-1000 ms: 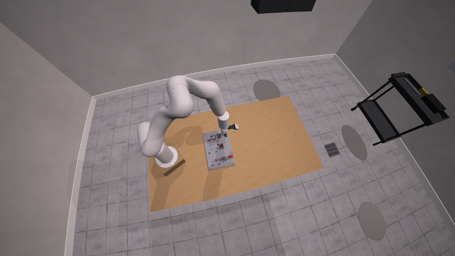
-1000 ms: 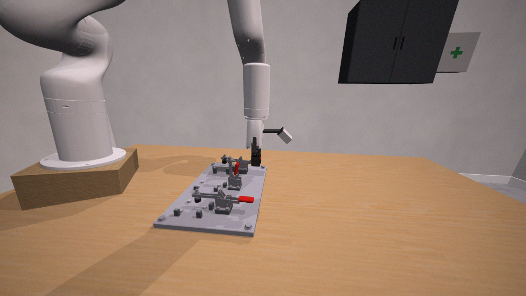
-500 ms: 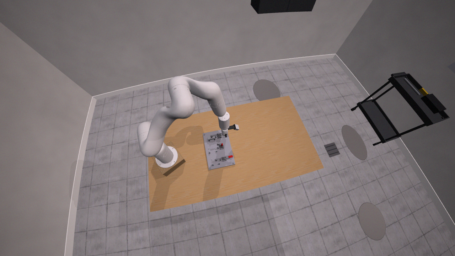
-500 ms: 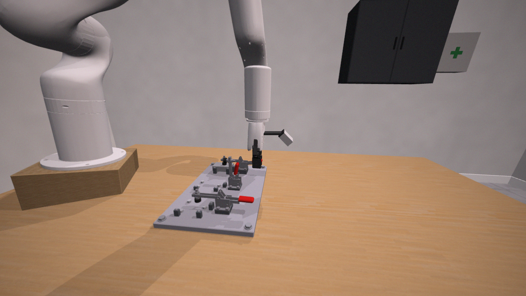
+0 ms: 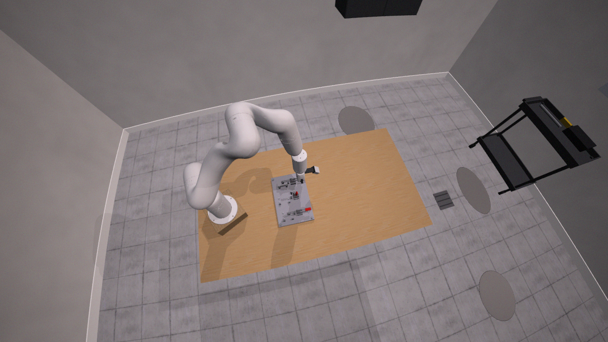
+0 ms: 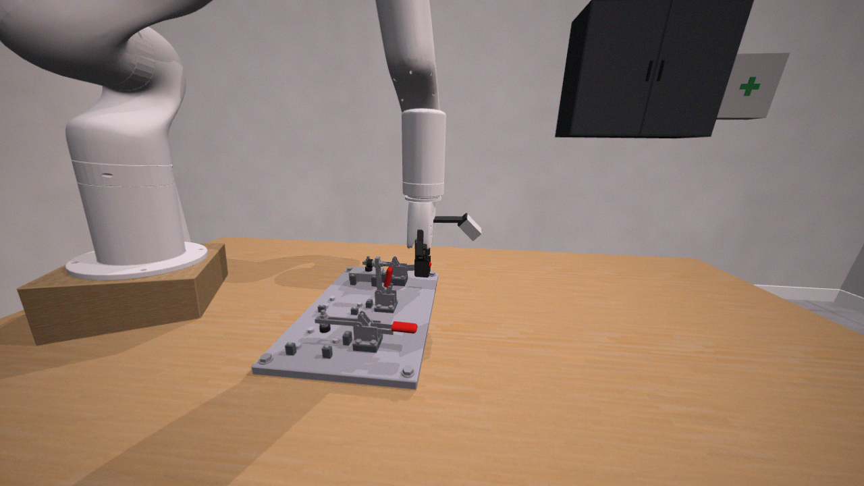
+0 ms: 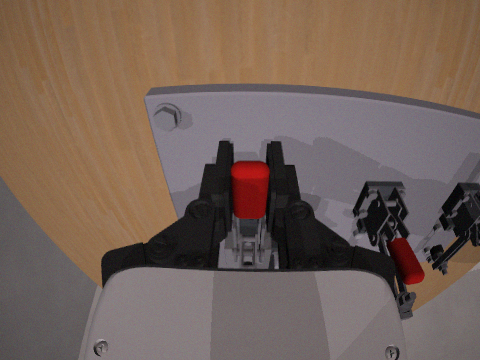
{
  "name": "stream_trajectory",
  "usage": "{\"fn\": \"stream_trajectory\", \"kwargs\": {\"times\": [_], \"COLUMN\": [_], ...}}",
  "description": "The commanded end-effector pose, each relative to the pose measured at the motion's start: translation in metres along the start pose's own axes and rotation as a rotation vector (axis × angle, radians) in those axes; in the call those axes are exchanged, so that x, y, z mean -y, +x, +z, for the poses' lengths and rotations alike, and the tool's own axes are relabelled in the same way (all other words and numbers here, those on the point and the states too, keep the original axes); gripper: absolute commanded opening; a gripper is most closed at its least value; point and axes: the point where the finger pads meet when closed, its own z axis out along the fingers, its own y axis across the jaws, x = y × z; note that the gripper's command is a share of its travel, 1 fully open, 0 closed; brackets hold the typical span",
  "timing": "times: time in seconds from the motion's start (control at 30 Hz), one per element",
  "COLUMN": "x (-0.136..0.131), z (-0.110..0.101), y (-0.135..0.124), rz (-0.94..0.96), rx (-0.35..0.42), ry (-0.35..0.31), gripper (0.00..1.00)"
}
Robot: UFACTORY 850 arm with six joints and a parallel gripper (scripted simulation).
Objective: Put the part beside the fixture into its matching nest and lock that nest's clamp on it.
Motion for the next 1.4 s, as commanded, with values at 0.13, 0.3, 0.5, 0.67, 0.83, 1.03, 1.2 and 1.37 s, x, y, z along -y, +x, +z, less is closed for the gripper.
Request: {"fn": "stream_trajectory", "kwargs": {"times": [0.13, 0.3, 0.5, 0.67, 0.83, 1.03, 1.2, 1.37], "x": [0.0002, 0.0002, 0.0002, 0.0002, 0.0002, 0.0002, 0.0002, 0.0002], "z": [-0.0005, -0.0005, -0.0004, 0.0003, 0.0015, 0.0030, 0.0036, 0.0036], "y": [0.0006, 0.0006, 0.0007, 0.0010, 0.0014, 0.0020, 0.0022, 0.0022], "rz": [0.000, 0.000, 0.000, 0.000, 0.000, 0.000, 0.000, 0.000], "rx": [-0.001, -0.001, -0.001, -0.001, -0.001, -0.001, -0.001, -0.001], "ry": [0.000, 0.000, 0.000, 0.000, 0.000, 0.000, 0.000, 0.000], "gripper": [0.00, 0.00, 0.00, 0.00, 0.00, 0.00, 0.00, 0.00]}}
